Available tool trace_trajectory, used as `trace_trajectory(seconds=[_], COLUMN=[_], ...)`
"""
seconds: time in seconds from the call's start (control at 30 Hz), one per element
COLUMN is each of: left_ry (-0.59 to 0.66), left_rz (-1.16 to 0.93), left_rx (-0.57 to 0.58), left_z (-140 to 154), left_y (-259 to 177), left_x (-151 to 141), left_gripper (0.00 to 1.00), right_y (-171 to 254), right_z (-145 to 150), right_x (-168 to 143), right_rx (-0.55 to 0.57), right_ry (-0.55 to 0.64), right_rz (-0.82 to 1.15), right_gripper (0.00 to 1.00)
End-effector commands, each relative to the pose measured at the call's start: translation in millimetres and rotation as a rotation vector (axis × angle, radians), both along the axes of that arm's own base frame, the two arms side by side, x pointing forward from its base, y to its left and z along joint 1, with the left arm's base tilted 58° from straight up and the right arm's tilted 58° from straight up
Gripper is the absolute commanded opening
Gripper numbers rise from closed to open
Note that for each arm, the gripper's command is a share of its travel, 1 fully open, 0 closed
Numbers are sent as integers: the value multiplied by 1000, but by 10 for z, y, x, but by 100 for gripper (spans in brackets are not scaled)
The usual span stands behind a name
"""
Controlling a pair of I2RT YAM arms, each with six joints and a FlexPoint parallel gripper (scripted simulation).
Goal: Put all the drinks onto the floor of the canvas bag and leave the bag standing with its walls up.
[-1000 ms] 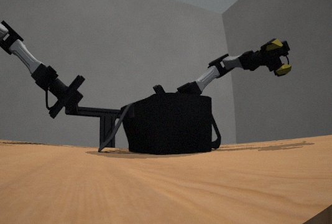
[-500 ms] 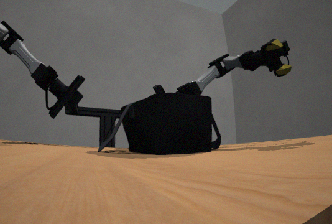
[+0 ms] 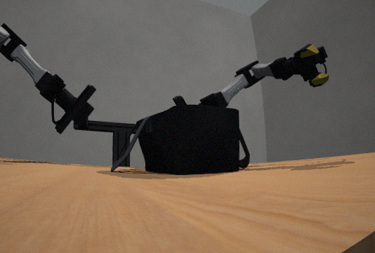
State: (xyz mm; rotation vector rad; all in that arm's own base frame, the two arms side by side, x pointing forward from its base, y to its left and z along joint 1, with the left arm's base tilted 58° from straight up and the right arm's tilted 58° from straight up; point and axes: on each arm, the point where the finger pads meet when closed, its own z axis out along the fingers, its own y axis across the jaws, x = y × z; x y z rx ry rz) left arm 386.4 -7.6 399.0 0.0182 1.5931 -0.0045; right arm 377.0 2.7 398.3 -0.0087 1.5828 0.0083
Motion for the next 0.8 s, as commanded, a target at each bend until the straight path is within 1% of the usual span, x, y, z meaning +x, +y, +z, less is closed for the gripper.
trace_trajectory(seconds=[0.0, 0.1, 0.23, 0.27, 0.3, 0.77], left_ry=[9, -21, -21, -30, -19, -17], left_rz=[1, 2, 3, 2, 6, -4], left_rx=[17, 17, 17, 16, 17, 16], left_z=[-23, 113, 118, 137, 113, 117], left_y=[-15, -10, -6, -10, 4, -22], left_x=[-10, -38, -42, -42, -42, -34], left_gripper=[86, 86, 86, 86, 86, 86], right_y=[16, 40, 47, 56, 49, 85], right_z=[191, 194, 205, 90, 147, 100], right_x=[-112, -114, -111, -58, -62, -16], right_rx=[2, 4, 6, 0, 7, 9], right_ry=[-33, -34, -38, -11, -22, -9], right_rz=[16, 22, 24, 26, 24, 31], right_gripper=[86, 86, 86, 86, 86, 86])
